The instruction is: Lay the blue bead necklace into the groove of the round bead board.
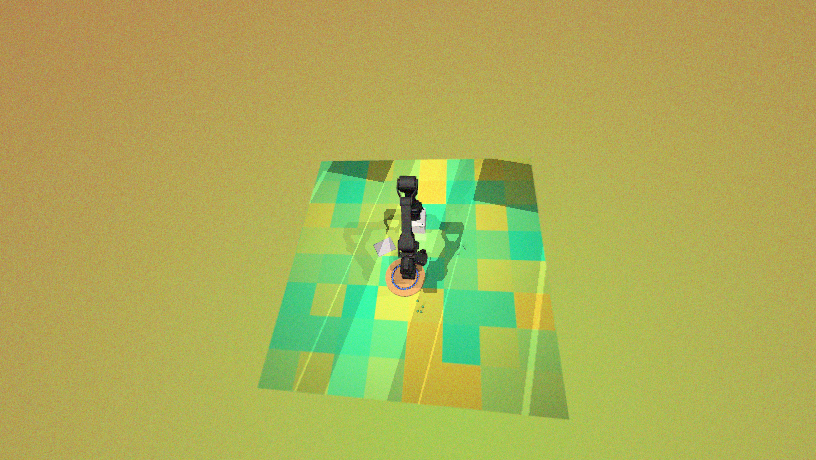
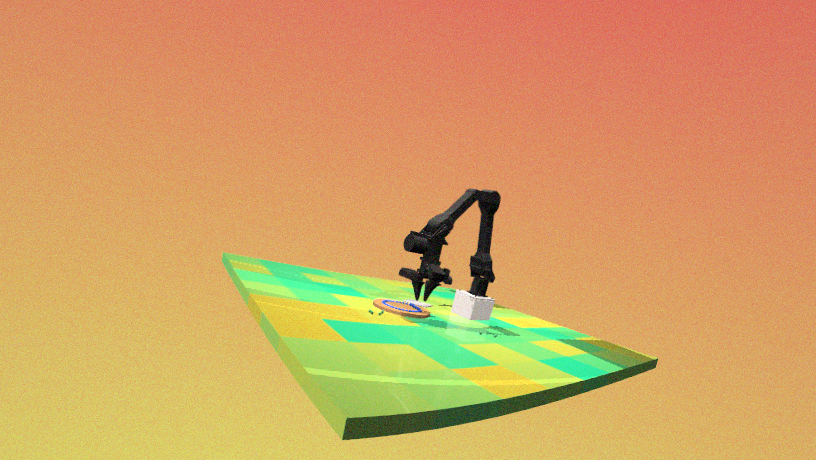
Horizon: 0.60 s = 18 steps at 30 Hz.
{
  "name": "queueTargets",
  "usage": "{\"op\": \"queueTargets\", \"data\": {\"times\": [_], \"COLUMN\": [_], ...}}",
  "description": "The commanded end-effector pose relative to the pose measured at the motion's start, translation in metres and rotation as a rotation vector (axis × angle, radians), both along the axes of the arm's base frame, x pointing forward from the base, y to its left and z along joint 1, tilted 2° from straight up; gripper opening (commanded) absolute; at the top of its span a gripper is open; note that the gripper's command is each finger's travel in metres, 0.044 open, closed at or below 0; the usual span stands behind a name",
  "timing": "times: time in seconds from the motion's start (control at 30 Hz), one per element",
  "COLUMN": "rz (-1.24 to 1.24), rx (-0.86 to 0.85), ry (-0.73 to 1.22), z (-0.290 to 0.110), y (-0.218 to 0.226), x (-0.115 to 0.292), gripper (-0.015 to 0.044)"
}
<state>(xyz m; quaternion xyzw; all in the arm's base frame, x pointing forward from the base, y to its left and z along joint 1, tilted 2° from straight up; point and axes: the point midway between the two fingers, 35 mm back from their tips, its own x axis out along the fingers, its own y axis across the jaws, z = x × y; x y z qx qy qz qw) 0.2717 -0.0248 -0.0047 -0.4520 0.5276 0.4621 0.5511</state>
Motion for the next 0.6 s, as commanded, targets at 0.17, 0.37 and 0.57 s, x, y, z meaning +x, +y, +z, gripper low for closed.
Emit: {"op": "queueTargets", "data": {"times": [0.17,0.37,0.57], "rz": [0.001,0.003,0.004], "rx": [0.0,0.001,0.002], "ry": [0.0,0.001,0.002], "z": [-0.007,-0.017,-0.027], "y": [0.0,0.0,0.001], "x": [0.0,0.0,0.0], "gripper": [0.012,0.012,0.012]}}
